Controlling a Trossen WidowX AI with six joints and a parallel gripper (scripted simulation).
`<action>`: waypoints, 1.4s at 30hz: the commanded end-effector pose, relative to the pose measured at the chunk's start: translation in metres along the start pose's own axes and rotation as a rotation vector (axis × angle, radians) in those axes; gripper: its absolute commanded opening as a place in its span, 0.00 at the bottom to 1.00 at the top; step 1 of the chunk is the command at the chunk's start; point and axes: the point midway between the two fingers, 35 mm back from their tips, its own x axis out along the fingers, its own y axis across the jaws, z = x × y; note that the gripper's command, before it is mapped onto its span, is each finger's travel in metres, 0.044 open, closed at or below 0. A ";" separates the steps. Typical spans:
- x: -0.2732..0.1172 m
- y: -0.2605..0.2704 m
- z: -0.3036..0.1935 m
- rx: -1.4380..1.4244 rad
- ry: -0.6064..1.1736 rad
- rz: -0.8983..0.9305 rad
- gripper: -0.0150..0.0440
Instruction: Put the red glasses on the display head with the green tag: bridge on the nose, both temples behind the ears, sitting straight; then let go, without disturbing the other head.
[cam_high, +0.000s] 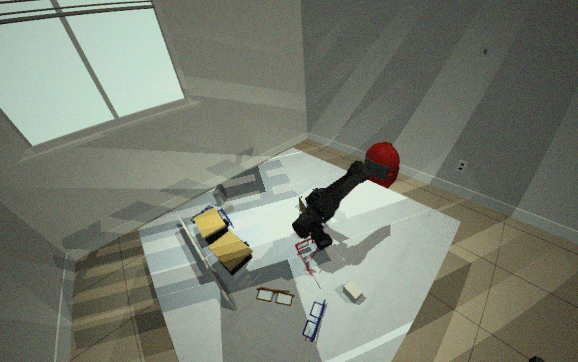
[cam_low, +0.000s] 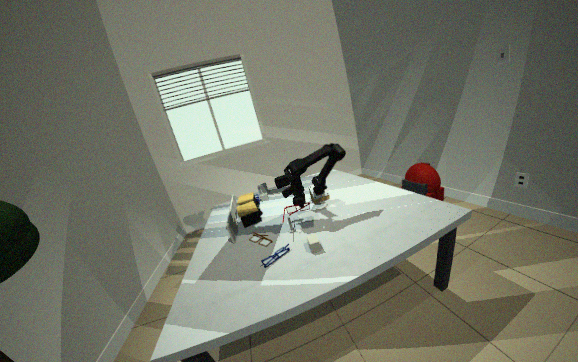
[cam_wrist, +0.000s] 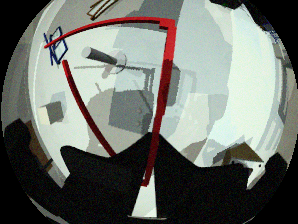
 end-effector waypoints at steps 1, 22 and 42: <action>-0.017 0.002 0.002 -0.005 -0.001 0.007 0.25; -0.039 0.028 0.026 0.268 -0.001 0.010 0.25; -0.028 0.053 0.049 0.516 0.000 0.013 0.25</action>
